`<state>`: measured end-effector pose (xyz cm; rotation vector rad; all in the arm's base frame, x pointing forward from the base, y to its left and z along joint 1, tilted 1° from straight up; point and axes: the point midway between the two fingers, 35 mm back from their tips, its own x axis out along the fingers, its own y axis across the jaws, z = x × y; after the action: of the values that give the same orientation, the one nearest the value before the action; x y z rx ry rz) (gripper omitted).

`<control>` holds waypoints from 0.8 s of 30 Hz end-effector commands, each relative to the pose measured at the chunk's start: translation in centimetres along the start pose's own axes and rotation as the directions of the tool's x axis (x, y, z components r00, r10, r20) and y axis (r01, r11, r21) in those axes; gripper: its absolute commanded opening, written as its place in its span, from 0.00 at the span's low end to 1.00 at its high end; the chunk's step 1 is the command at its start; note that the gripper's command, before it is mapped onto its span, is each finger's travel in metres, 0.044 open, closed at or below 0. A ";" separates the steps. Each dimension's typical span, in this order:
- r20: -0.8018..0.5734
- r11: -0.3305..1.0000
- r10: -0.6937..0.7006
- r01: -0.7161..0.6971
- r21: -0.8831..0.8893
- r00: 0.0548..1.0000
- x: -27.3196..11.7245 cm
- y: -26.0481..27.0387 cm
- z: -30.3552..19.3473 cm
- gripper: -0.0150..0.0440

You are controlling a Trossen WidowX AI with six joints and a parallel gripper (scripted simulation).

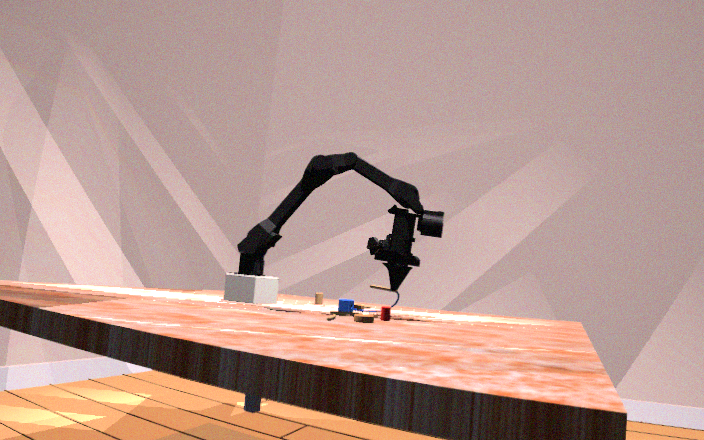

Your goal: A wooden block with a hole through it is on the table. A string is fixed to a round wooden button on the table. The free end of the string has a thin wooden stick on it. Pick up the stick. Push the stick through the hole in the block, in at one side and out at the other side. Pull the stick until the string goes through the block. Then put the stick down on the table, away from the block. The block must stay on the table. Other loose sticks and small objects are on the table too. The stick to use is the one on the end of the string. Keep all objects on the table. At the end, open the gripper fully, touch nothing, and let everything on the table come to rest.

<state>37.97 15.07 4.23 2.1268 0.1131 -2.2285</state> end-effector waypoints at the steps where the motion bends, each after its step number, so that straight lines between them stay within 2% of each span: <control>1: -0.009 1.000 0.006 -0.006 -0.005 1.000 0.2 0.2 -0.7 0.25; 24: -0.061 1.000 0.009 -0.010 -0.011 0.998 0.0 0.8 -3.5 0.25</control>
<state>40.90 14.74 4.37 2.1813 0.1197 -2.1668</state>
